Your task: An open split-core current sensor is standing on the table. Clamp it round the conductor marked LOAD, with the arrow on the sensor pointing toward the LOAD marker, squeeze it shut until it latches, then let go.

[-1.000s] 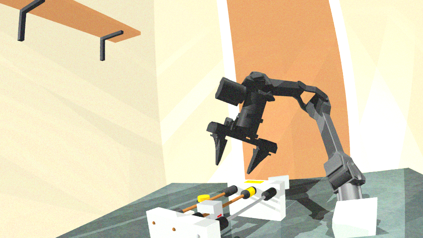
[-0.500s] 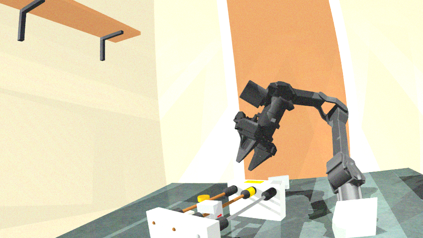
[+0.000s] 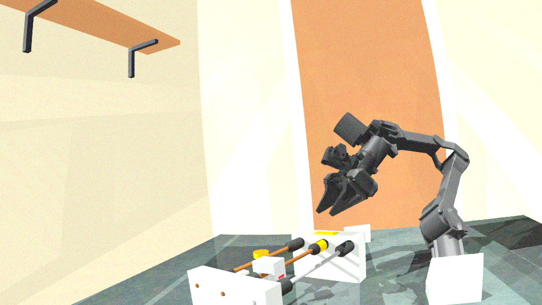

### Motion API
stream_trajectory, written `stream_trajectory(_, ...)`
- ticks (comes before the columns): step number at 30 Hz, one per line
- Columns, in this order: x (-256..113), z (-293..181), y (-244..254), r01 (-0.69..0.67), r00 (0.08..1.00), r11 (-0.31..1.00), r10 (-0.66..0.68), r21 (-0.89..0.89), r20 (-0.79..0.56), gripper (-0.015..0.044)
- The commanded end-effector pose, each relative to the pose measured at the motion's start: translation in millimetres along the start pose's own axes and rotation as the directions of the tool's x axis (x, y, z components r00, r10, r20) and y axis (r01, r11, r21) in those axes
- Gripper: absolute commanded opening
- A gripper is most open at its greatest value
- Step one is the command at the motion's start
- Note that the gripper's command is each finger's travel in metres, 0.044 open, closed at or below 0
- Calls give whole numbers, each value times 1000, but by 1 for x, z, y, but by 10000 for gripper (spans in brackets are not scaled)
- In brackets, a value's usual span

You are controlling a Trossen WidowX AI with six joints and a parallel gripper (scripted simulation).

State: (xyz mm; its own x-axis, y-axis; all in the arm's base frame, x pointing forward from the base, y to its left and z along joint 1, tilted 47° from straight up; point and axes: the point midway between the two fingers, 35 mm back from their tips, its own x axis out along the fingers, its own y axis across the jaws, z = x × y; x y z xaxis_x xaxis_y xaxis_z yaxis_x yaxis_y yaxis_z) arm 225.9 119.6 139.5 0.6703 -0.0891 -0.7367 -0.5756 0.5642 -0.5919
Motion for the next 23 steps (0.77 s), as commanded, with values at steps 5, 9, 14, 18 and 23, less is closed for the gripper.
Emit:
stream_trajectory(5,-1,-3,0,2,1000,995,1,-95,29,440)
stream_trajectory(9,-1,-3,0,2,1000,995,1,-95,29,440)
stream_trajectory(14,-1,-3,0,2,1000,995,1,-95,29,440)
stream_trajectory(18,-1,-3,0,1,1000,997,1,-82,24,440)
stream_trajectory(23,1,0,0,-3,1000,1000,3,22,-7,440)
